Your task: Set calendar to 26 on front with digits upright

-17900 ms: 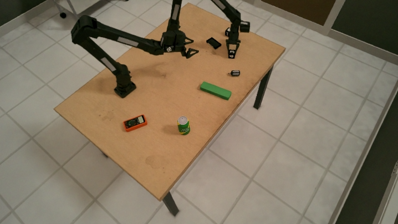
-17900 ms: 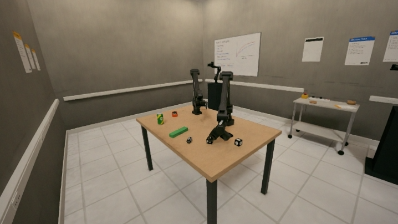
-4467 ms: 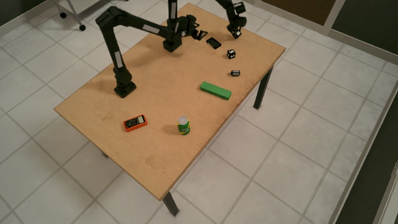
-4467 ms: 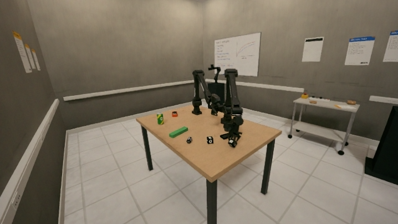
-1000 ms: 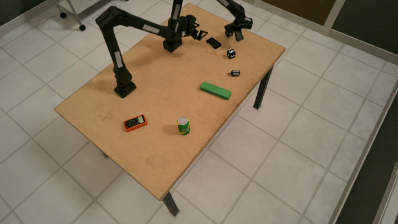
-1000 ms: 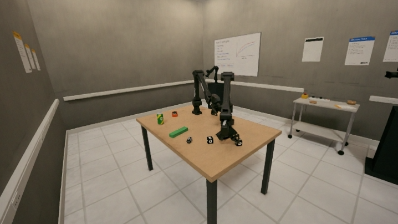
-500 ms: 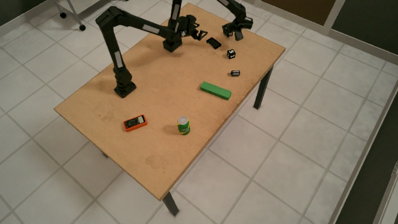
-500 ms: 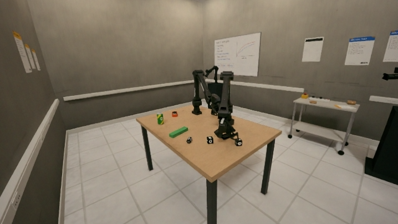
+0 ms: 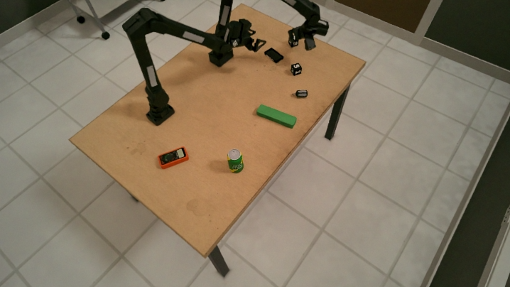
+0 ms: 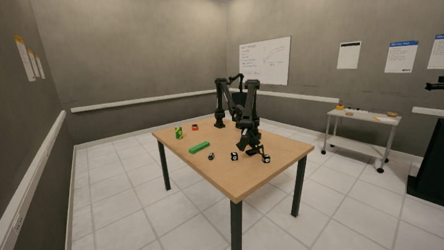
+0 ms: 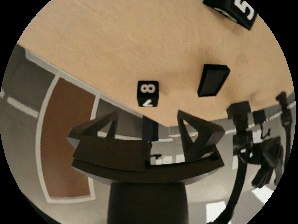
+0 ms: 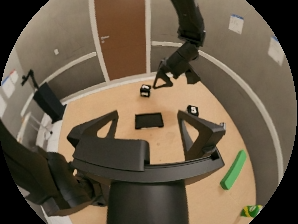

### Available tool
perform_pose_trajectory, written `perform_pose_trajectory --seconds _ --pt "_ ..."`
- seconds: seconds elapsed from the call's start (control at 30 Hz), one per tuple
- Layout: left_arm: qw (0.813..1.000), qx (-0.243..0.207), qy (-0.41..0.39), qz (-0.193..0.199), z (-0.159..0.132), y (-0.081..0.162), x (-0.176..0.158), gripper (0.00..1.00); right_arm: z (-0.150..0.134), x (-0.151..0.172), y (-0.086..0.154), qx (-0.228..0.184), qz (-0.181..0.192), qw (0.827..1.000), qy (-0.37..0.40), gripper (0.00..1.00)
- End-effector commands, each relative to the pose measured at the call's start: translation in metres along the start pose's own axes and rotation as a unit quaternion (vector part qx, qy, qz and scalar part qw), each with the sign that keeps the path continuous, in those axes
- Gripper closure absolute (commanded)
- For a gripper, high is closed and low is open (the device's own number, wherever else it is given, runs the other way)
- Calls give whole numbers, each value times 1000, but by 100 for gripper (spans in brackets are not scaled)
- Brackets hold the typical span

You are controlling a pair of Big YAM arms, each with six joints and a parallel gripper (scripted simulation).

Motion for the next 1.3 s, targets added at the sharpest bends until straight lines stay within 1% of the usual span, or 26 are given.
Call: perform_pose_trajectory --seconds 0.0,0.03,0.07,0.17,0.2,0.23,0.3,0.37,0.4,0.47,0.57,0.63,0.73,0.8,0.87,0.93,0.97,1.03,1.07,1.2,1.27 --pt "1000 9 8 -9 5 -8 1 11 24 -1 -6 -24 -2 1000 0 0" --pt "1000 7 20 -10 4 -9 1 23 24 -1 -6 -24 -2 1000 0 0" --pt "999 -1 42 -7 -1 -3 5 31 24 -1 -6 -24 -2 1000 0 0" --pt "993 -24 113 -13 2 -6 10 31 24 -1 -6 -24 -2 1000 0 0" --pt "989 -35 139 -20 3 -8 11 31 24 -1 -6 -24 -2 1000 0 0" --pt "984 -49 171 -23 0 -4 14 31 24 -1 -6 -24 -2 1000 0 0" --pt "974 -64 215 -32 -1 -3 17 31 24 -1 -6 -24 -2 1000 0 0" --pt "974 -64 215 -32 -1 -3 17 31 24 -1 -6 -24 -2 1000 0 0" --pt "969 -65 235 -40 1 -8 17 31 24 -1 -6 -24 -2 1000 0 0" --pt "949 -83 299 -54 -3 -8 21 31 24 -1 -6 -24 -2 1000 0 0" --pt "925 -95 361 -78 -5 -15 20 31 24 -1 -6 -24 -2 1000 0 0" --pt "904 -109 403 -88 -6 -12 28 31 24 -1 -6 -24 -2 1000 0 0" --pt "874 -114 459 -112 -9 -19 26 31 24 -1 -6 -24 -2 1000 0 0" --pt "849 -124 499 -124 -11 -18 33 31 24 -1 -6 -24 -2 1000 0 0" --pt "824 -125 535 -140 -13 -21 34 31 24 -1 -6 -24 -2 1000 0 0" --pt "824 -125 535 -140 -13 -21 34 31 24 -1 -6 -24 -2 1000 0 0" --pt "813 -115 550 -152 -10 -30 30 31 24 -1 -6 -24 -2 1000 0 0" --pt "770 -124 602 -168 -19 -25 35 31 24 -1 -6 -24 -2 1000 0 0" --pt "752 -130 622 -174 -21 -22 43 31 24 -1 -6 -24 -2 1000 0 0" --pt "695 -122 679 -205 -28 -29 41 31 24 -1 -6 -24 -2 1000 0 0" --pt "661 -120 707 -218 -32 -29 44 31 24 -1 -6 -24 -2 1000 0 0"
Point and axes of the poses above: on each arm, the point where the finger pads meet when closed, its own y axis back along the fingers, its own x axis across the jaws, z = x × y, the point moved 1 cm from there along y, back along the fingers, and after that the axes turned 12 degrees about y, right-handed, at the moved point
